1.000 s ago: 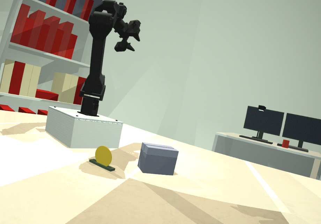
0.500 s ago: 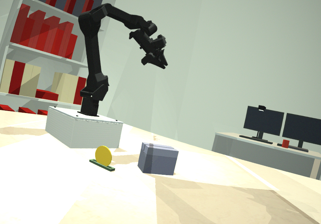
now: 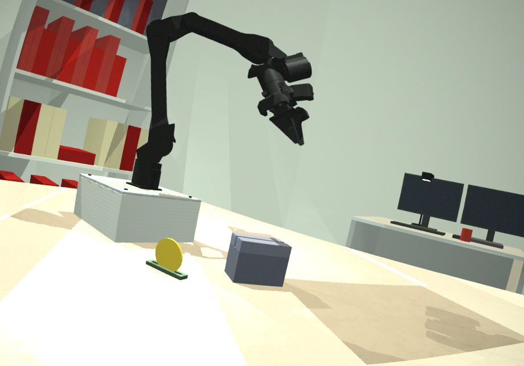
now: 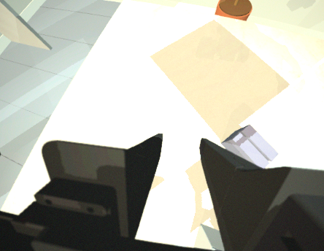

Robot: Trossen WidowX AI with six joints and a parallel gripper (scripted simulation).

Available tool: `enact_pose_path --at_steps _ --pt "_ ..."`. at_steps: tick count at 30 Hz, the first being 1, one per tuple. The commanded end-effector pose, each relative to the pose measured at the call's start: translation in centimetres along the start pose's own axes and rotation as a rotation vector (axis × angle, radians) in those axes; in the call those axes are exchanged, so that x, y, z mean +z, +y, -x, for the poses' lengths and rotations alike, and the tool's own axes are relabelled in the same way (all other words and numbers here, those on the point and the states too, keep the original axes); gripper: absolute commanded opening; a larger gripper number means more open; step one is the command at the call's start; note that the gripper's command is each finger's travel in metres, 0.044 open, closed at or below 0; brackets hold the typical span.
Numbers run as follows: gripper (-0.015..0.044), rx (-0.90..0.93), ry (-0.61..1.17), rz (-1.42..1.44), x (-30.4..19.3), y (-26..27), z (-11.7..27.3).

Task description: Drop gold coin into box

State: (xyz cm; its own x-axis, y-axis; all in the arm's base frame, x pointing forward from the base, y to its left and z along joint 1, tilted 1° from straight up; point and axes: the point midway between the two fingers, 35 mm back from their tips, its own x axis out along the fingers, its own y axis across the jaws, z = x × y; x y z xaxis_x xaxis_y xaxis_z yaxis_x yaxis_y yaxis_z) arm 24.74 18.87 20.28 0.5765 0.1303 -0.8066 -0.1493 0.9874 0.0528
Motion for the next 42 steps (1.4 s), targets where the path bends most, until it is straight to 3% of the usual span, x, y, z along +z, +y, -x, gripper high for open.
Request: enact_pose_path --at_steps 1,12,23,29,33,42 --pt "0.0161 -0.099 0.099 0.046 0.1 -4.8 -3.1" --pt "0.0161 -0.207 0.380 0.089 -2.4 -19.7 -7.4" --pt "0.0161 -0.078 0.618 0.009 -11.1 -31.5 -7.2" --pt "0.0161 -0.064 0.625 0.001 -11.4 -32.0 -7.3" --pt "0.0161 -0.064 0.625 0.001 -13.3 -32.2 -10.0" --pt "0.0161 -0.064 0.625 0.001 -14.2 -32.3 -11.5"
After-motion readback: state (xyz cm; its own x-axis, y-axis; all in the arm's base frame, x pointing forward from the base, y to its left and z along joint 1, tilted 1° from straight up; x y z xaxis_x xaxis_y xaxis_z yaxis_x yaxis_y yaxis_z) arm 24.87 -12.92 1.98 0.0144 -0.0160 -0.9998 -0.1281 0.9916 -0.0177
